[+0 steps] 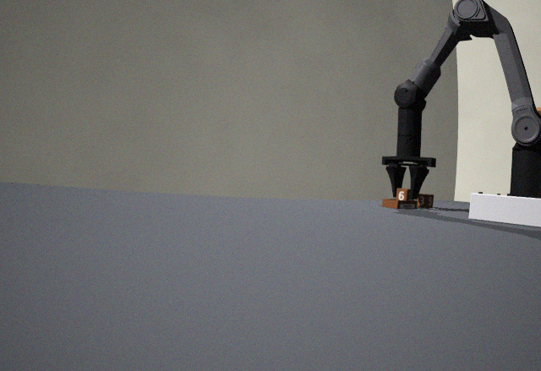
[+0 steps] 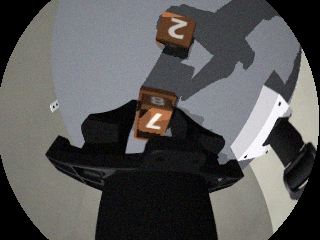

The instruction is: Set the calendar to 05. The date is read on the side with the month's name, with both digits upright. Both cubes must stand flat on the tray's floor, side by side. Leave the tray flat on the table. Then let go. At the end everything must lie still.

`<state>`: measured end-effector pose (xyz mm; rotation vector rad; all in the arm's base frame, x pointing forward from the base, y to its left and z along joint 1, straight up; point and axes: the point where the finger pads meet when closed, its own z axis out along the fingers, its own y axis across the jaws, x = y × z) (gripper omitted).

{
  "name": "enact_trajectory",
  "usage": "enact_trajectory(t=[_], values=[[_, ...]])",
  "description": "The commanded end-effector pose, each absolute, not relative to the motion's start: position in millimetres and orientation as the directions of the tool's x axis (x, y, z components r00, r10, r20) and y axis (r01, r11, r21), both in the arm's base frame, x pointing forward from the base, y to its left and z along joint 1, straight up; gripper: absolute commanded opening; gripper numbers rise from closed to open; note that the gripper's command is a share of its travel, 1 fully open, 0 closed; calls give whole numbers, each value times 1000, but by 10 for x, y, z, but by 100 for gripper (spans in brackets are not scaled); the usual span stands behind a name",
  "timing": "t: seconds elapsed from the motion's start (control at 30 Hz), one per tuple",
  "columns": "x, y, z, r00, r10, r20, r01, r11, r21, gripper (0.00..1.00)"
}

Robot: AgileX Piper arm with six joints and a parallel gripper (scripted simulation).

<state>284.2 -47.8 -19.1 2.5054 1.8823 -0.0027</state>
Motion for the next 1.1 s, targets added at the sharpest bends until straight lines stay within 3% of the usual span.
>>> enact_trajectory(t=[0.0, 0.2, 0.23, 1.07], values=[[2835, -478, -196, 279, 960, -7, 960, -279, 3, 63], [2835, -478, -196, 279, 960, -7, 960, -279, 3, 63], [2835, -478, -196, 279, 960, -7, 960, -279, 3, 37], [2835, -478, -196, 279, 960, -7, 960, -279, 3, 37]])
